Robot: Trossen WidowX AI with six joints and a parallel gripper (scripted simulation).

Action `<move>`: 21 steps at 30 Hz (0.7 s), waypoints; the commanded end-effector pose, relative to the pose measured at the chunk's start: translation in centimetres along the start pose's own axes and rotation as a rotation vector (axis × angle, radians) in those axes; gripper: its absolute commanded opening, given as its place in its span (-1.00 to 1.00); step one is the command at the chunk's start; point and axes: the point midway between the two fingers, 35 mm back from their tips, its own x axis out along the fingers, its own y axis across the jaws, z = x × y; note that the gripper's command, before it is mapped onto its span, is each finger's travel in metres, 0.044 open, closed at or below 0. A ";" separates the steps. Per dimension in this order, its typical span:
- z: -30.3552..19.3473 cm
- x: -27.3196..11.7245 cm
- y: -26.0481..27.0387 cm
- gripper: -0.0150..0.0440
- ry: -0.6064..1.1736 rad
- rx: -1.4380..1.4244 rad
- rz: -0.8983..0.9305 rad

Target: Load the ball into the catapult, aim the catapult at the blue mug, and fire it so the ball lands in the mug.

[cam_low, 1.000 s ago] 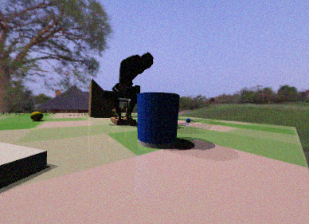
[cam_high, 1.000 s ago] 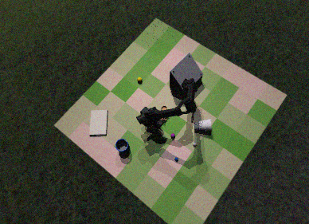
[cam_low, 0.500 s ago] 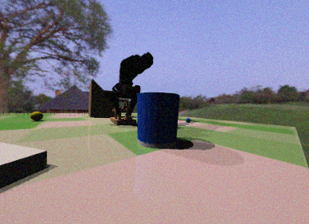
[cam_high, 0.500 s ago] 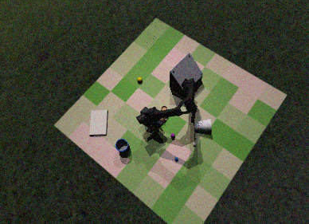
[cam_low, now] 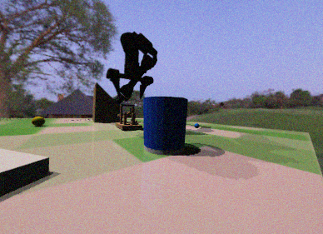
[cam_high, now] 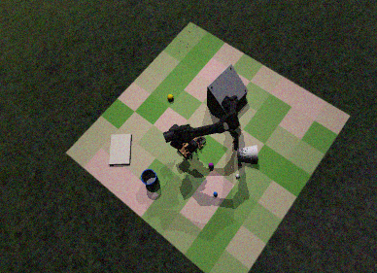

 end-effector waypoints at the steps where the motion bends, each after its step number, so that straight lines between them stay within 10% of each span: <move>1: -0.1 0.5 0.0 1.00 0.008 0.002 0.002; 21: -0.5 5.0 0.4 1.00 0.017 -0.004 0.006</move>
